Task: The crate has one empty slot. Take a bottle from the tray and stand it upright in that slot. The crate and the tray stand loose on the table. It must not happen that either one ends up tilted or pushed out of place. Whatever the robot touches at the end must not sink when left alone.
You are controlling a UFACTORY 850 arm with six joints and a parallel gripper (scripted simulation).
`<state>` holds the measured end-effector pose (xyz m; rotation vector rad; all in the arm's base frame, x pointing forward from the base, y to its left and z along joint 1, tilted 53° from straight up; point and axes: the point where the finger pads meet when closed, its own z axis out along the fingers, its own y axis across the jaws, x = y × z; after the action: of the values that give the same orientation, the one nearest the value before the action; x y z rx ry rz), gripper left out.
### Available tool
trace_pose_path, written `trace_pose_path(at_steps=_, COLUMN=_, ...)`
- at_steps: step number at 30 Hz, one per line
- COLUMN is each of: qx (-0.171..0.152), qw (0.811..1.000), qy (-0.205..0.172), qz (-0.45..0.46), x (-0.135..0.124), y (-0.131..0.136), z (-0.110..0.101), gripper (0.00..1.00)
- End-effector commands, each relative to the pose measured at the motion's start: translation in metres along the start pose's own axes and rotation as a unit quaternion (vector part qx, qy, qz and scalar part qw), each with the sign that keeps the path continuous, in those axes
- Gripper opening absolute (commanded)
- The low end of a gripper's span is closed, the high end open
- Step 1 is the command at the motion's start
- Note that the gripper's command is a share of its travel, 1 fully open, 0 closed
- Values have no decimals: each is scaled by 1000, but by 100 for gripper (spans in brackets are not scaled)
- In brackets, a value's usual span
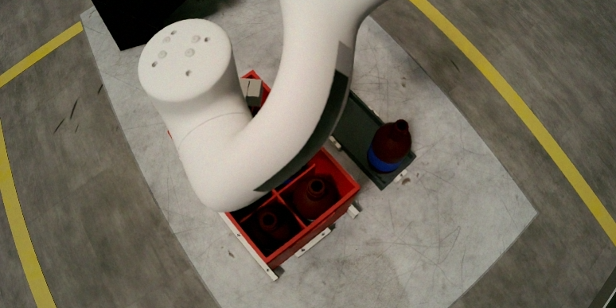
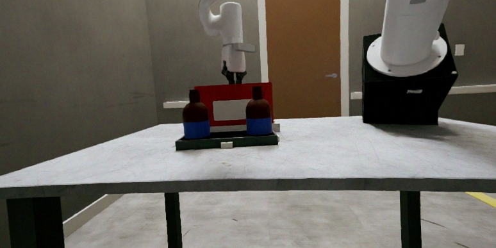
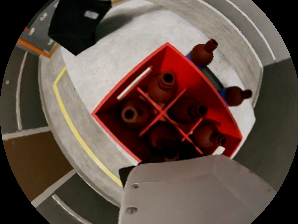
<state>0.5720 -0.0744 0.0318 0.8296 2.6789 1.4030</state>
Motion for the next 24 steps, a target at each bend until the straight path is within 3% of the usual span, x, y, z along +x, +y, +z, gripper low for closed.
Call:
trace_pose_path(at_steps=1, qx=0, qw=1000, qy=-1, qz=0, x=-1, y=0, z=1, gripper=0)
trace_pose_path(at_steps=24, qx=0, qw=1000, qy=-1, qz=0, x=-1, y=0, z=10, gripper=0)
